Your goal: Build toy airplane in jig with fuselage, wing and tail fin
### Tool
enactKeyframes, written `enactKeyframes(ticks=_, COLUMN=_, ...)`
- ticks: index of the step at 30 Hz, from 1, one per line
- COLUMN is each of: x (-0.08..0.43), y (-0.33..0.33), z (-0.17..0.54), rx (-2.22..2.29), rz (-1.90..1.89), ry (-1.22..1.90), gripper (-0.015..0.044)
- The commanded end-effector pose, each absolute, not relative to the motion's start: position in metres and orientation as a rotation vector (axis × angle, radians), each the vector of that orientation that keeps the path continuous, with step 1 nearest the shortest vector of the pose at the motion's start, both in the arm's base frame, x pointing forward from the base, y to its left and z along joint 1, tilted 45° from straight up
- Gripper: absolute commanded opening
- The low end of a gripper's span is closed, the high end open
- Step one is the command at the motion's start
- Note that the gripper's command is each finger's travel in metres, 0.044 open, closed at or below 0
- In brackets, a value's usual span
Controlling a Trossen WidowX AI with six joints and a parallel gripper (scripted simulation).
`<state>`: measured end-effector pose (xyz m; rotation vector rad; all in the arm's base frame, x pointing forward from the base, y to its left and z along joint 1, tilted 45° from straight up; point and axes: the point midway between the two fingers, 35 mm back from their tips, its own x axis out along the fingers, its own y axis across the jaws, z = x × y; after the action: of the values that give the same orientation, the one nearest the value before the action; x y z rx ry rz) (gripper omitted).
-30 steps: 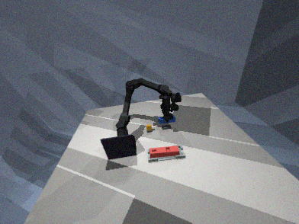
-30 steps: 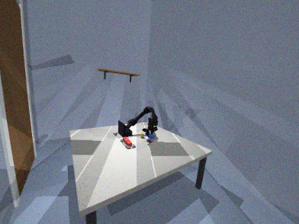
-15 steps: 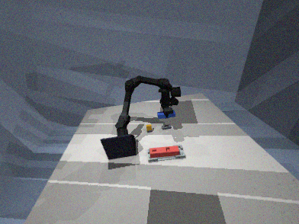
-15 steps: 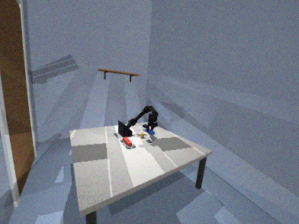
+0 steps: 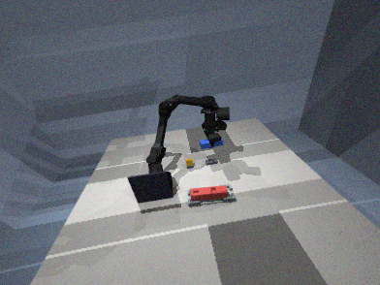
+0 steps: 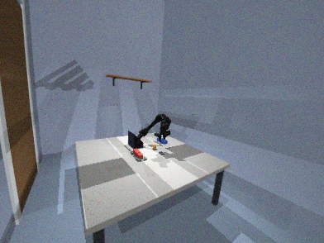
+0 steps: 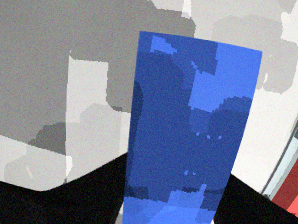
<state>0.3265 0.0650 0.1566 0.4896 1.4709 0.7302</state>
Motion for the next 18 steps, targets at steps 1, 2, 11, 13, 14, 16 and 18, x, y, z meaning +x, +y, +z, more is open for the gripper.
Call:
enactKeyframes(ticks=1, x=0.33, y=0.055, z=0.146, rx=0.437, rz=0.767, ry=1.444, gripper=0.0)
enactKeyframes(ticks=2, x=0.331, y=0.053, z=0.143, rx=0.423, rz=0.778, ry=1.437, gripper=0.0)
enactKeyframes(ticks=11, x=0.336, y=0.035, z=0.12, rx=0.3, rz=0.874, ry=1.368, gripper=0.0)
enactKeyframes(ticks=13, x=0.337, y=0.031, z=0.115, rx=0.274, rz=0.892, ry=1.354, gripper=0.0)
enactKeyframes(ticks=14, x=0.337, y=0.029, z=0.113, rx=0.261, rz=0.9, ry=1.349, gripper=0.0)
enactKeyframes(ticks=16, x=0.337, y=0.024, z=0.108, rx=0.237, rz=0.916, ry=1.337, gripper=0.0)
enactKeyframes(ticks=18, x=0.337, y=0.02, z=0.103, rx=0.213, rz=0.931, ry=1.326, gripper=0.0)
